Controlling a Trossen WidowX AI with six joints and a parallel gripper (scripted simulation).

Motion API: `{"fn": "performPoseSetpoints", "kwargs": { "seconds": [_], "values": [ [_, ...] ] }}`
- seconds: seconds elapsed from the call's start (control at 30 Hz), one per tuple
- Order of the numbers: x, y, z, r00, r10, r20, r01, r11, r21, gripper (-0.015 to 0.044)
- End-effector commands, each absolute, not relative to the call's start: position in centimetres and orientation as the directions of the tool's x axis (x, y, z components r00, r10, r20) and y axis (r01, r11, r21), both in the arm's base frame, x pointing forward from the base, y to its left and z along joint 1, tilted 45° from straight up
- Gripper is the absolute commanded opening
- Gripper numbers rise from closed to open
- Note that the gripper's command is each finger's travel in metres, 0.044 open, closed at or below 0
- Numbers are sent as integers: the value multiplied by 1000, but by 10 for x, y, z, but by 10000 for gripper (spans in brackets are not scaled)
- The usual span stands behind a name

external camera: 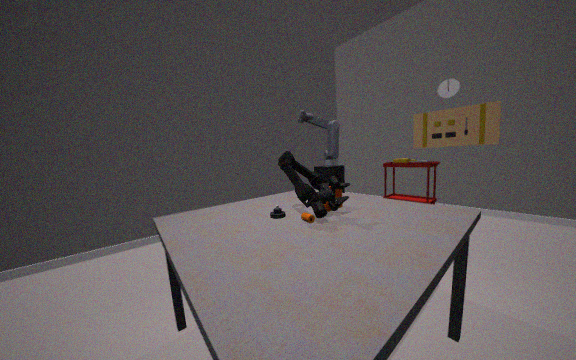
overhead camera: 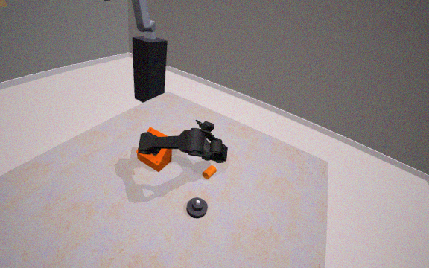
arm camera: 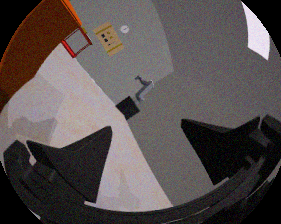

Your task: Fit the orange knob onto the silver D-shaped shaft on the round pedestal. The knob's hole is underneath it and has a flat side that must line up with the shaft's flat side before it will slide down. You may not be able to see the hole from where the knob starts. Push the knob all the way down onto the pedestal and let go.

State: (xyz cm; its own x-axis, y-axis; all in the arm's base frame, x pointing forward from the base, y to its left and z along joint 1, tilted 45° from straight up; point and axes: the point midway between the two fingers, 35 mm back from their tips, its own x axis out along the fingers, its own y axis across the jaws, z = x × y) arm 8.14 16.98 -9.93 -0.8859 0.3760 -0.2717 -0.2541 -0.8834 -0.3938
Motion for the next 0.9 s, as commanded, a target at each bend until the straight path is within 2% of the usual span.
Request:
{"fn": "performPoseSetpoints", "kwargs": {
  "seconds": [0.0, 0.2, 0.43, 0.5, 0.67, 0.73, 0.87],
  "values": [
    [84, 170, -99, -887, 368, -279, -243, -885, -397, 426],
    [163, 172, -70, -842, 123, -525, 141, -889, -435, 440],
    [255, 159, 16, -592, -150, -792, 553, -790, -263, 440],
    [264, 156, 30, -548, -181, -816, 593, -772, -227, 440],
    [265, 156, 31, -546, -183, -817, 595, -771, -225, 440],
    [262, 157, 29, -515, -245, -822, 656, -729, -194, 440],
    [249, 163, 25, -246, -542, -804, 920, -392, -17, 440]
  ]
}}
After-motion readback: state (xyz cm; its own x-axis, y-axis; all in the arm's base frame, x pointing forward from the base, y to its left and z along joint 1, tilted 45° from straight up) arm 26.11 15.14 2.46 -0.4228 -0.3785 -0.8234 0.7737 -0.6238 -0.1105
